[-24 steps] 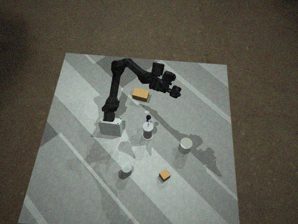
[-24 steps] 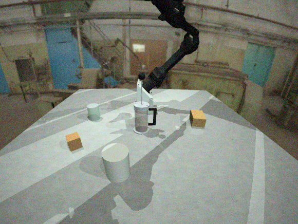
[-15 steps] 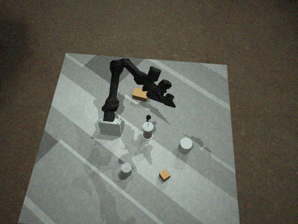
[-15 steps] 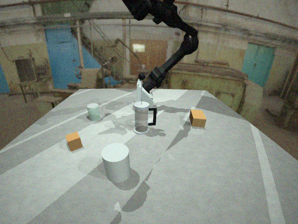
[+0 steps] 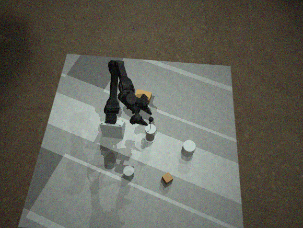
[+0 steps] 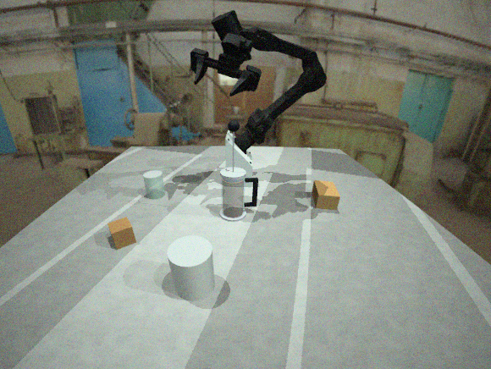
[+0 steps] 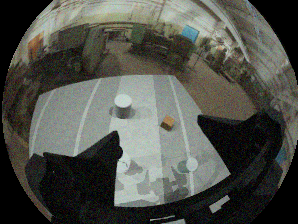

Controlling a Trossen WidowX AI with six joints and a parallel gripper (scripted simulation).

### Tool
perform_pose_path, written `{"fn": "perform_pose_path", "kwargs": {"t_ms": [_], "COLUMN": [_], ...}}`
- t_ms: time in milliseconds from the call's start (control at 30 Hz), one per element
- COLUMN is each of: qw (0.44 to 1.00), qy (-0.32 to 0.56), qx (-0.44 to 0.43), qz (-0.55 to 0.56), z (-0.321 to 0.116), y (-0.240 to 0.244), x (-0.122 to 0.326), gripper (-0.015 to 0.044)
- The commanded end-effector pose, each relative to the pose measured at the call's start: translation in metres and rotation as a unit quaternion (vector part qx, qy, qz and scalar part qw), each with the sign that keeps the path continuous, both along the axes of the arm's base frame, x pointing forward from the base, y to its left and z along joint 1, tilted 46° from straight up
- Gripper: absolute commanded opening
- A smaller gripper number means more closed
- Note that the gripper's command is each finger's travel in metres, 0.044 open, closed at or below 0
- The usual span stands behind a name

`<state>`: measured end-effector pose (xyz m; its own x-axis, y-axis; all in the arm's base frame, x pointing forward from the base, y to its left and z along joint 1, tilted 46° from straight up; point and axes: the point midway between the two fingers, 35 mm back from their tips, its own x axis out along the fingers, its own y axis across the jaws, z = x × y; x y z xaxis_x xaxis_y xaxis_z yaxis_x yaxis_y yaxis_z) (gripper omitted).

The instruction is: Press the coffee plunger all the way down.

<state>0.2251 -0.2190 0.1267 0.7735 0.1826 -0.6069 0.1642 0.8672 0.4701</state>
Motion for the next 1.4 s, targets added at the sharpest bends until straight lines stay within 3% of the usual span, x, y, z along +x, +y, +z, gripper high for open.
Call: {"fn": "perform_pose_path", "kwargs": {"t_ms": [0, 367, 1367], "qw": [0.987, 0.985, 0.985], "qy": [-0.092, -0.096, -0.097], "qx": [0.134, 0.140, 0.140], "qz": [-0.012, -0.014, -0.015], "z": [0.024, -0.016, -0.032], "y": [0.039, 0.082, 0.095], "x": [-0.023, -0.022, 0.011], "gripper": [0.0440, 0.0440, 0.0440]}}
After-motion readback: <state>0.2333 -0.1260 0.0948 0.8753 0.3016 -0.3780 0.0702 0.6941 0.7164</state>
